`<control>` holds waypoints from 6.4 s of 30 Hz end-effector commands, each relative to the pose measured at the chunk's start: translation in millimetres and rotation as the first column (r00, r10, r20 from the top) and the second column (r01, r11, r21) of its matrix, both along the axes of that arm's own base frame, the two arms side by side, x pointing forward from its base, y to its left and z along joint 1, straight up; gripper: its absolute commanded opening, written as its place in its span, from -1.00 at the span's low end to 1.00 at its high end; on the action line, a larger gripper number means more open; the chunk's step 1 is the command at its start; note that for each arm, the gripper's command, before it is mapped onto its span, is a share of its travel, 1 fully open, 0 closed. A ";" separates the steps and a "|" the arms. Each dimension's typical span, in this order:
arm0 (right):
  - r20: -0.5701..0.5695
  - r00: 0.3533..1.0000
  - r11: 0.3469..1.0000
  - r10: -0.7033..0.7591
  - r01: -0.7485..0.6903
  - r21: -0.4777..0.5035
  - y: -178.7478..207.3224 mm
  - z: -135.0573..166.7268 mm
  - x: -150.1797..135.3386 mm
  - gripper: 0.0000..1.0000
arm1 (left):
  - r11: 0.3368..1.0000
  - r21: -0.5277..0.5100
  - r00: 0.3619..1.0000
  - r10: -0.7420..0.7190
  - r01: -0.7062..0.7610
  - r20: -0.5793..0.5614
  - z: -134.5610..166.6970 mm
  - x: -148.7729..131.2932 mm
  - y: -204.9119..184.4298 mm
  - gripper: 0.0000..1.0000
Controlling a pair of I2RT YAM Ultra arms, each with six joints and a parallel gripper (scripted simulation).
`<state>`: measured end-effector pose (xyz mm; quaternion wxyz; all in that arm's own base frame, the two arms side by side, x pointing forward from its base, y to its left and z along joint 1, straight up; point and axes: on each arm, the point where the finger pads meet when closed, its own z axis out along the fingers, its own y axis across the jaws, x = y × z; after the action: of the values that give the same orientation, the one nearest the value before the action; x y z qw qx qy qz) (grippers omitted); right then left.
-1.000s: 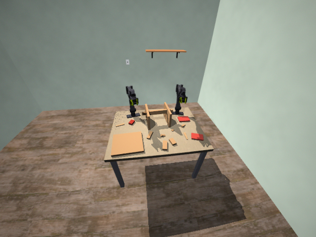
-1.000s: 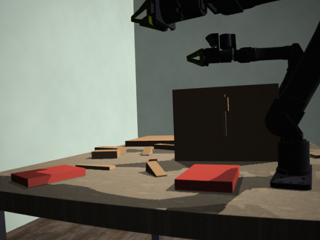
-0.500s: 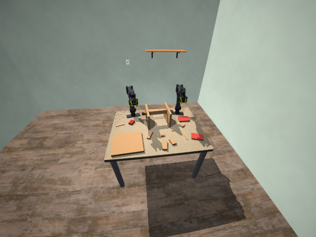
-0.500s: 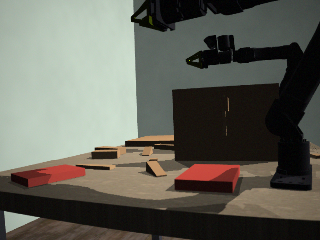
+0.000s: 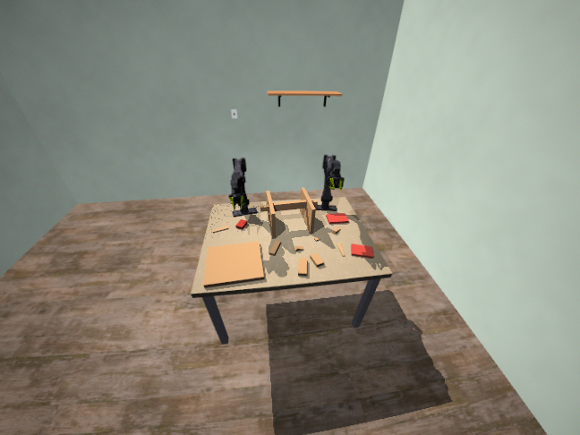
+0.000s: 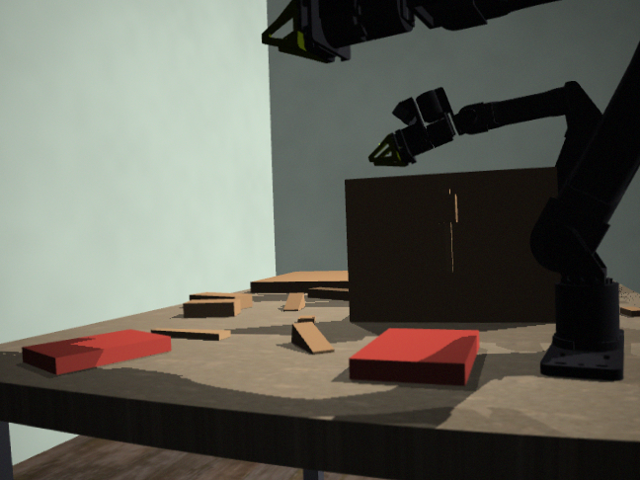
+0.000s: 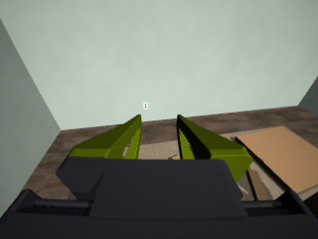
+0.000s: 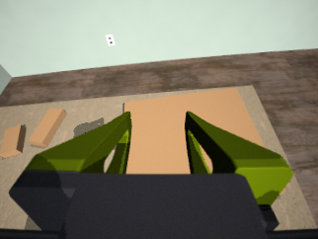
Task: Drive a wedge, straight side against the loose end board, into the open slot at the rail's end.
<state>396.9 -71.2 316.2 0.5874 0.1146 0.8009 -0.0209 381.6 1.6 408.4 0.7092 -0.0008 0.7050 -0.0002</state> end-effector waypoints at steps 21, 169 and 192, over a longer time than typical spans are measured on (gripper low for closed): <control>-0.373 0.888 0.919 -0.270 0.353 0.176 -94.5 -97.3 -38.0 -0.14 | 1.000 0.003 0.999 0.000 0.000 0.045 21.9 -1.1 -0.9 -0.22; -0.918 0.277 0.327 -0.285 0.928 0.178 -164.5 -242.8 -218.7 -0.95 | 1.000 0.003 0.999 0.000 0.000 0.045 21.9 -1.1 -0.9 -0.22; -0.928 0.265 0.336 -0.262 0.927 0.170 -162.0 -238.6 -219.5 -0.95 | 1.000 0.003 0.999 0.000 0.000 0.045 21.9 -1.1 -0.9 -0.22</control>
<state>177.3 -226.1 73.1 0.0063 0.6391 0.7691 0.0000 381.6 1.6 408.4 0.7093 -0.0008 0.7050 -0.0002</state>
